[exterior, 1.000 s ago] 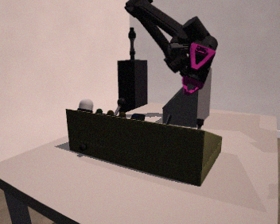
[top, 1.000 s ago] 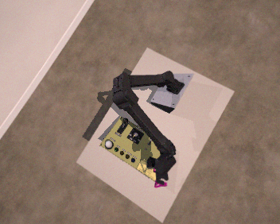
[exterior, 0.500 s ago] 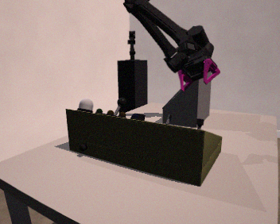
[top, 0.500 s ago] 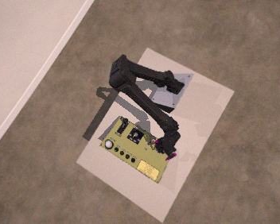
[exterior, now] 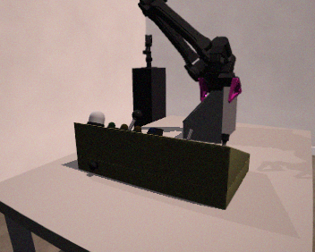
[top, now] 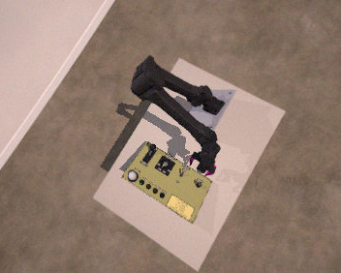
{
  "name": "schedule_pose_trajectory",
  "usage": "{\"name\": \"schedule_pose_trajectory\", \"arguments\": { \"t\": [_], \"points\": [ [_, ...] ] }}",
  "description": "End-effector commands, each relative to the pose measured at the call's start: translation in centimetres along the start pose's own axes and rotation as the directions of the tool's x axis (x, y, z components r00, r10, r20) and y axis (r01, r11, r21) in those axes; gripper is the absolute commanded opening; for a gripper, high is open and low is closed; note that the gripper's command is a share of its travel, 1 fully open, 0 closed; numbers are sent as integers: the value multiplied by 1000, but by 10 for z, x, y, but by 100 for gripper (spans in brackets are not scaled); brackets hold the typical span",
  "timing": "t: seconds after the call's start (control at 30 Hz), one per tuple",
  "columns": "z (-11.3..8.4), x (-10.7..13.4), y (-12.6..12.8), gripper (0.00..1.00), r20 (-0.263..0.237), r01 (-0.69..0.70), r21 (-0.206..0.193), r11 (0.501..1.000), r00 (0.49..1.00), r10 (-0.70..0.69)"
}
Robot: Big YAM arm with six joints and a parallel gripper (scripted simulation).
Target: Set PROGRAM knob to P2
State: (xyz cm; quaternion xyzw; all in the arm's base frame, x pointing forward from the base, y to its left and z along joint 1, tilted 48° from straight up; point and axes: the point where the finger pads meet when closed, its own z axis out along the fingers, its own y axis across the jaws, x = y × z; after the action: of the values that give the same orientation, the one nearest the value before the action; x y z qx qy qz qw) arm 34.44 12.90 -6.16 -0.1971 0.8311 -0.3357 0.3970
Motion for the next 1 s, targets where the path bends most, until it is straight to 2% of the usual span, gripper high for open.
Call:
{"name": "schedule_pose_trajectory", "arguments": {
  "t": [0.0,0.13,0.97],
  "points": [
    [4,-26,7,100,33,4,-1,1000,999,-4],
    [2,-11,3,100,17,28,-2,1000,999,-28],
    [2,-11,3,100,17,27,-2,1000,999,-27]
  ]
}}
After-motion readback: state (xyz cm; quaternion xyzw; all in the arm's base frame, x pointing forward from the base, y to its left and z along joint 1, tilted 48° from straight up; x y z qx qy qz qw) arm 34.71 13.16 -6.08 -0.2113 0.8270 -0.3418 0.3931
